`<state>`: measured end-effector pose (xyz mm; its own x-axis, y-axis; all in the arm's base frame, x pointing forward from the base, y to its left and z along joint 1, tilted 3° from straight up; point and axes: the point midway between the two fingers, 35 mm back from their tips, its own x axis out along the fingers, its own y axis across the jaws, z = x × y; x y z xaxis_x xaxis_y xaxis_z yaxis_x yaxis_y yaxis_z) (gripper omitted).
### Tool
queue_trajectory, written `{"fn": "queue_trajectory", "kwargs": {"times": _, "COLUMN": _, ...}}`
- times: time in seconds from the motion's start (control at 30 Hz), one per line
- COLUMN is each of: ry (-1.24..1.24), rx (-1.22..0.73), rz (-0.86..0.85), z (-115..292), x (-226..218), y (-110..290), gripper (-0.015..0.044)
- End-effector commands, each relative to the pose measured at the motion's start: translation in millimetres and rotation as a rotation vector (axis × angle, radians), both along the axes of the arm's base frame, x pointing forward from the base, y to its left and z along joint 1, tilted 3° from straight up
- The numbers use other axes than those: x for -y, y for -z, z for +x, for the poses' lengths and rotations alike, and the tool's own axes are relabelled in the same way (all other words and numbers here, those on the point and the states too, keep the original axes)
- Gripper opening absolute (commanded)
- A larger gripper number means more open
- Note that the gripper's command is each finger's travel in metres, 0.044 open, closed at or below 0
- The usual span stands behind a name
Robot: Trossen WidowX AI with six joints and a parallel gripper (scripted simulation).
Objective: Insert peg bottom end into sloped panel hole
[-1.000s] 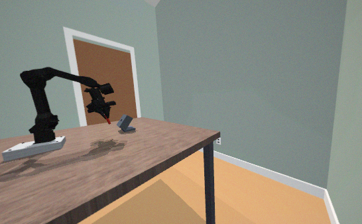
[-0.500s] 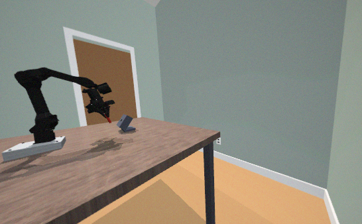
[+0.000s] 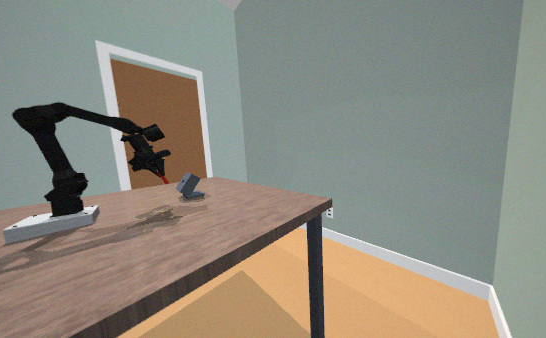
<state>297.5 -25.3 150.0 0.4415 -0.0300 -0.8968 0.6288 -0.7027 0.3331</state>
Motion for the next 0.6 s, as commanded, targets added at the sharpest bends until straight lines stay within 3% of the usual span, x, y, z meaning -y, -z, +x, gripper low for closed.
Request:
{"fn": "queue_trajectory", "kwargs": {"times": 0.0, "ry": 0.007, "rx": 0.027, "rz": 0.002, "z": -1.4, "x": -3.8, "y": -1.7, "gripper": 0.0000}}
{"fn": "queue_trajectory", "kwargs": {"times": 0.57, "ry": 0.017, "rx": 0.116, "rz": 0.027, "z": -4.9, "x": -18.8, "y": -5.3, "gripper": 0.0000}}
